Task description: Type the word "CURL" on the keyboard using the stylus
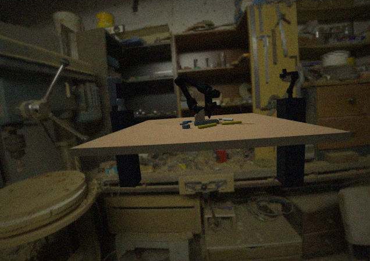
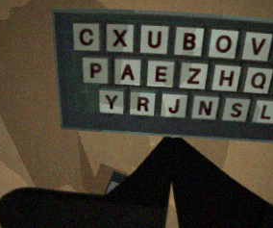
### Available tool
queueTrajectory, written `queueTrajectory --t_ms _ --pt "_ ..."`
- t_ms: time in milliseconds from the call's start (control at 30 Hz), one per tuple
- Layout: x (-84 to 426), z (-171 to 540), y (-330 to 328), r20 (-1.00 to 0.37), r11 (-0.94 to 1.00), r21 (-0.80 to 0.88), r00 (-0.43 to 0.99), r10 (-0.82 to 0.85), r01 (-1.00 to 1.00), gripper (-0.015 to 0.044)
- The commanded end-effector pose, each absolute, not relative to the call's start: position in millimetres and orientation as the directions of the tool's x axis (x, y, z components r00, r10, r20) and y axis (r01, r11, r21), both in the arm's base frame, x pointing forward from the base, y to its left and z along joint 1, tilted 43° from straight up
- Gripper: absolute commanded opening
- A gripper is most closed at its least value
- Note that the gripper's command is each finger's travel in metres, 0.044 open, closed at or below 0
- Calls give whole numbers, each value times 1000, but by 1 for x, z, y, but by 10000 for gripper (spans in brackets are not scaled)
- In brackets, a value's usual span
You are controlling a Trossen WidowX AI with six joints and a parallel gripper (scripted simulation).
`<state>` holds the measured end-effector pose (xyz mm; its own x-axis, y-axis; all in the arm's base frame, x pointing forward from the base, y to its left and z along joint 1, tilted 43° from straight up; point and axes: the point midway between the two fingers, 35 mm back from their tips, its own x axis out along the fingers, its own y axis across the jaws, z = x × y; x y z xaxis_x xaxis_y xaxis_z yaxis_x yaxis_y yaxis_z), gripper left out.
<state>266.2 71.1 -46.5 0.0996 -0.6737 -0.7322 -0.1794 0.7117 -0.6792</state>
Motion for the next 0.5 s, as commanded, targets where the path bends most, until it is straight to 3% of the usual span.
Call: queueTrajectory --t_ms 0,467 --pt "266 -48 73 -736 717 -675 100 -669 -173 0" --pt "261 -5 113 -738 719 -673 101 -667 -175 0"
